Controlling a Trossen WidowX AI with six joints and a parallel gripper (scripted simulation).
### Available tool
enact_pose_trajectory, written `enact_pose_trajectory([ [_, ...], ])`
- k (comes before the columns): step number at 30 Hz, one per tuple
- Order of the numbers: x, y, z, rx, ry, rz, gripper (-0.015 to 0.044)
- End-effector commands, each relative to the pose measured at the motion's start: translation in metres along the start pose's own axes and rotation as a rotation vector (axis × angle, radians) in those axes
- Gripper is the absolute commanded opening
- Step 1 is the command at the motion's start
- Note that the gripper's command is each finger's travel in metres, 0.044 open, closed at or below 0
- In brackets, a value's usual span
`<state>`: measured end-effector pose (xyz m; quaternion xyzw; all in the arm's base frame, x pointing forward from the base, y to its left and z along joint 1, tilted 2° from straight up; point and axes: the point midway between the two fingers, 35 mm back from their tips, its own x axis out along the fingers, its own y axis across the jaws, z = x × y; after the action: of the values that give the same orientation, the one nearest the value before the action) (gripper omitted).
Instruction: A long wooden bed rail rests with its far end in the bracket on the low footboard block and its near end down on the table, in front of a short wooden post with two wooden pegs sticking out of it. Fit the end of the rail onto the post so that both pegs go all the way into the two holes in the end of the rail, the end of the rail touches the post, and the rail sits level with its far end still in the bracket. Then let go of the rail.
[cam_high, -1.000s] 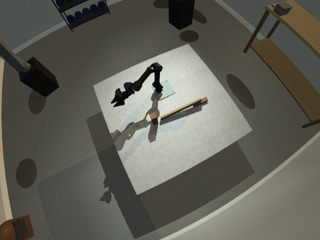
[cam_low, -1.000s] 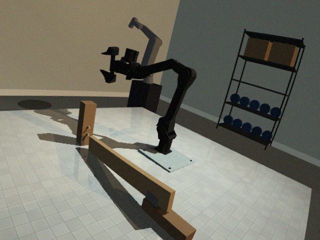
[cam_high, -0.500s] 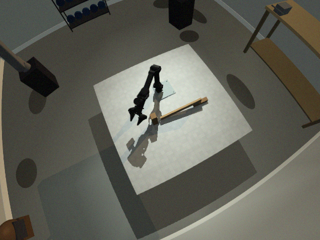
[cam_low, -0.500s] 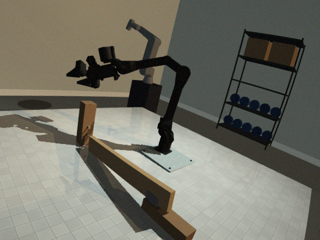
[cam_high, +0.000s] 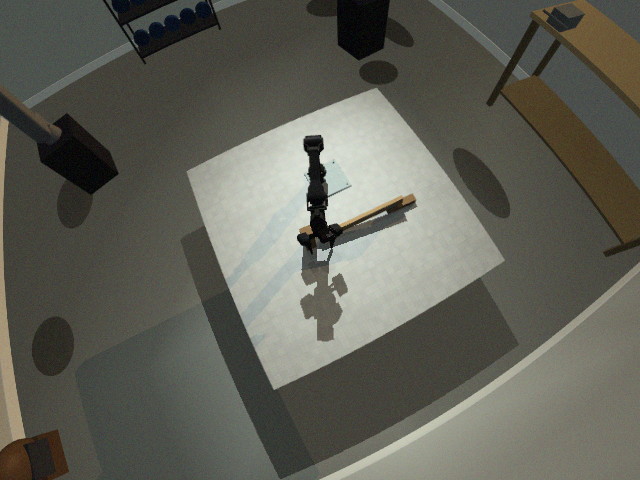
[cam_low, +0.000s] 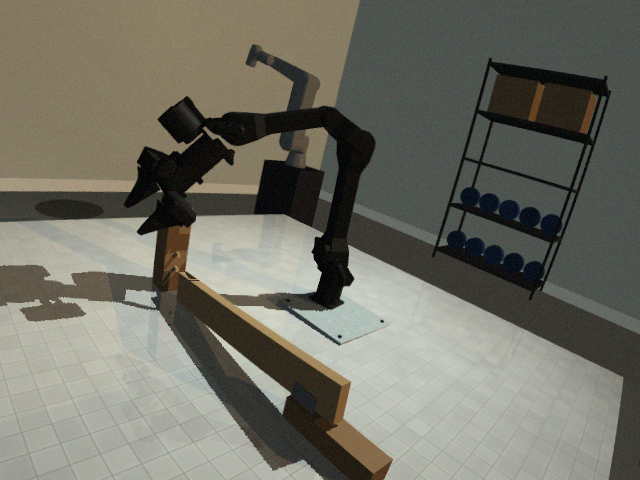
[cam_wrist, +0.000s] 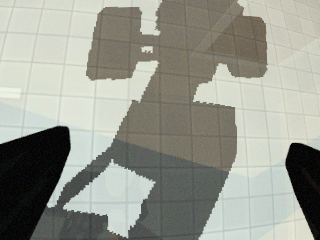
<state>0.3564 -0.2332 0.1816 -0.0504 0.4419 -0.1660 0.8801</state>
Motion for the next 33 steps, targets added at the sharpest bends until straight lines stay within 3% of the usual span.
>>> enact_pose_trajectory([
  [1,0.004,0.028,-0.009,-0.225,0.081,0.083,0.044],
  [12,-0.032,0.151,-0.08,-1.426,0.303,0.696,0.044],
  [33,-0.024,0.156,-0.088,-1.445,0.304,0.709,0.044],
])
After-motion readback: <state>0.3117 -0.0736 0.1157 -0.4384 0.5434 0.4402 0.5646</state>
